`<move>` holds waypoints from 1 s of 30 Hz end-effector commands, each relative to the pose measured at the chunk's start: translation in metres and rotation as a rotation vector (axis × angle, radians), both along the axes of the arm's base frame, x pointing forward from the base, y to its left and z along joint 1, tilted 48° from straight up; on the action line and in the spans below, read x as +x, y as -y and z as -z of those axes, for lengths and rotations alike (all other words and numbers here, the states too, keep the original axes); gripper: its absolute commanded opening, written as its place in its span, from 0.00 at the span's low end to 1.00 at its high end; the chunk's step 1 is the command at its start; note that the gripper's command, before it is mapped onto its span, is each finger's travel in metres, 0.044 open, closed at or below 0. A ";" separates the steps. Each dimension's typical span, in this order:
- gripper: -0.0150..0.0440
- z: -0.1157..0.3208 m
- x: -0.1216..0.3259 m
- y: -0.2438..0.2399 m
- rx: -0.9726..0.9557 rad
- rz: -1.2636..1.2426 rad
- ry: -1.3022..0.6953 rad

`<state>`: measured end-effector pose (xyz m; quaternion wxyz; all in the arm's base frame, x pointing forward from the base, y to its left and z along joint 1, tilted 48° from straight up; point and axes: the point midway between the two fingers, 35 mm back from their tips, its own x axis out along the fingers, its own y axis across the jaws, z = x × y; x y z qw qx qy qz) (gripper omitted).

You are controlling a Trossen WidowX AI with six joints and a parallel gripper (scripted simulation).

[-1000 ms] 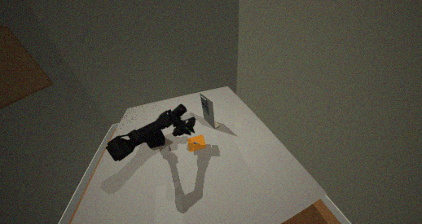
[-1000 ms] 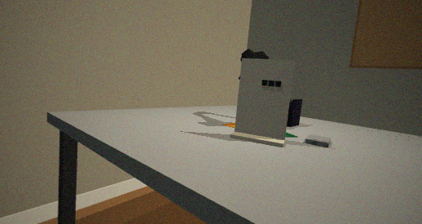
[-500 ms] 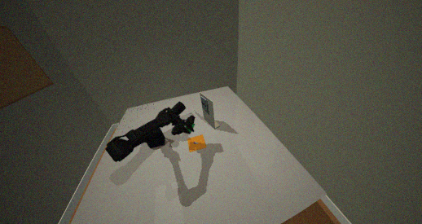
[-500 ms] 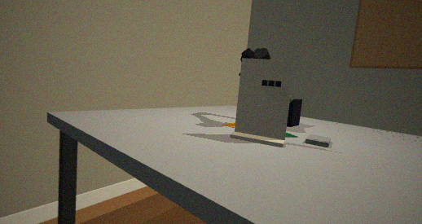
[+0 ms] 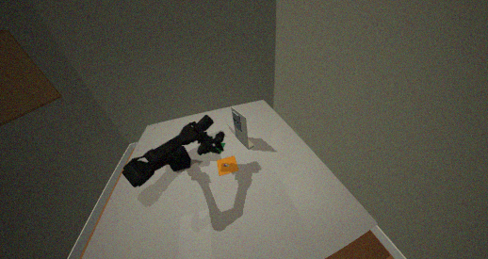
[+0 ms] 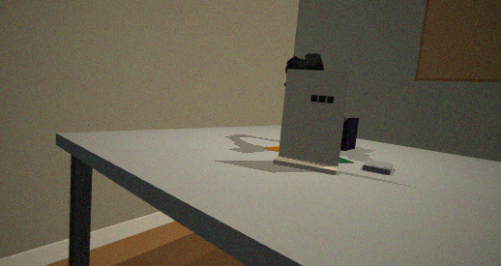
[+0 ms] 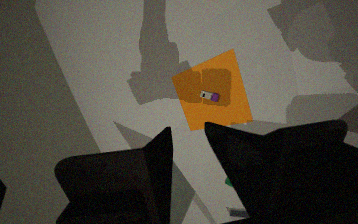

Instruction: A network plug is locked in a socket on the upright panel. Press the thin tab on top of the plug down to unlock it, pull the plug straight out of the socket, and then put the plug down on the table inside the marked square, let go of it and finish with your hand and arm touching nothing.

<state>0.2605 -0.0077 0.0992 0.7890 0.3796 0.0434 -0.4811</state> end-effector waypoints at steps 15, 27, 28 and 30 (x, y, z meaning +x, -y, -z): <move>0.52 -0.028 0.004 -0.035 0.014 -0.001 -0.001; 0.52 -0.051 0.002 -0.058 0.008 0.000 0.005; 0.52 -0.053 0.002 -0.060 0.007 -0.001 0.006; 0.52 -0.057 0.001 -0.064 0.005 -0.001 0.008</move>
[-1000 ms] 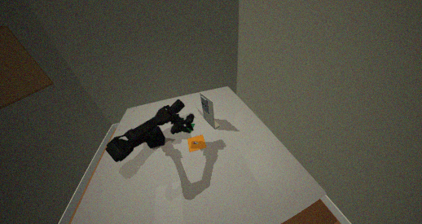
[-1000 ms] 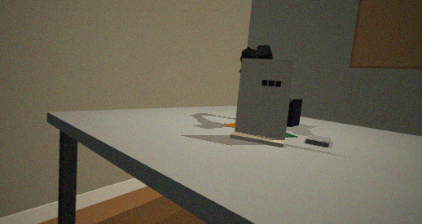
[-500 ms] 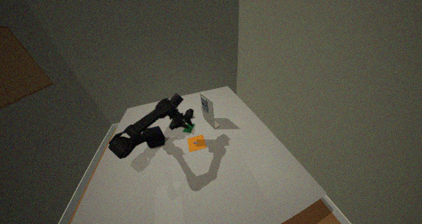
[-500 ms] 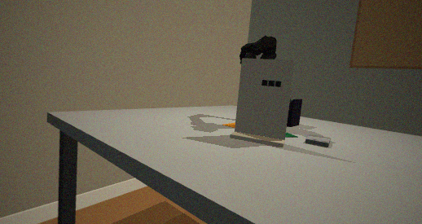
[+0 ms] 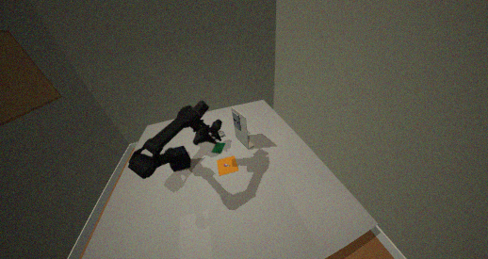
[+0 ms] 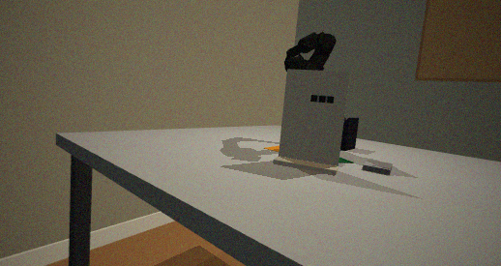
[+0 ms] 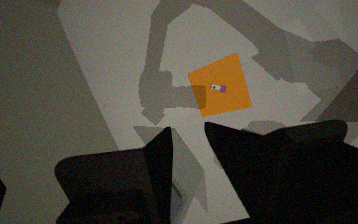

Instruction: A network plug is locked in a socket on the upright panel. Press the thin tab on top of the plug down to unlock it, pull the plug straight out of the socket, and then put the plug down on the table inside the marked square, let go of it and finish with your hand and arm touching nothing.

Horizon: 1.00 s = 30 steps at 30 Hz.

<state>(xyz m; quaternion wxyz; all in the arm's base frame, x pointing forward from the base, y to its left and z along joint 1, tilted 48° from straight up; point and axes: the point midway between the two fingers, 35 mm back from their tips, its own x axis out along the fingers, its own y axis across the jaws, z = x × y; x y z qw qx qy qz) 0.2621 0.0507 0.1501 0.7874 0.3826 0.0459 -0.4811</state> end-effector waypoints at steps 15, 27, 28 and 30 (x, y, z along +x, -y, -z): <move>0.83 -0.021 -0.003 -0.017 -0.012 -0.002 0.018; 1.00 -0.021 -0.003 -0.017 -0.012 -0.002 0.018; 1.00 -0.021 -0.003 -0.017 -0.012 -0.002 0.018; 1.00 -0.021 -0.003 -0.017 -0.012 -0.002 0.018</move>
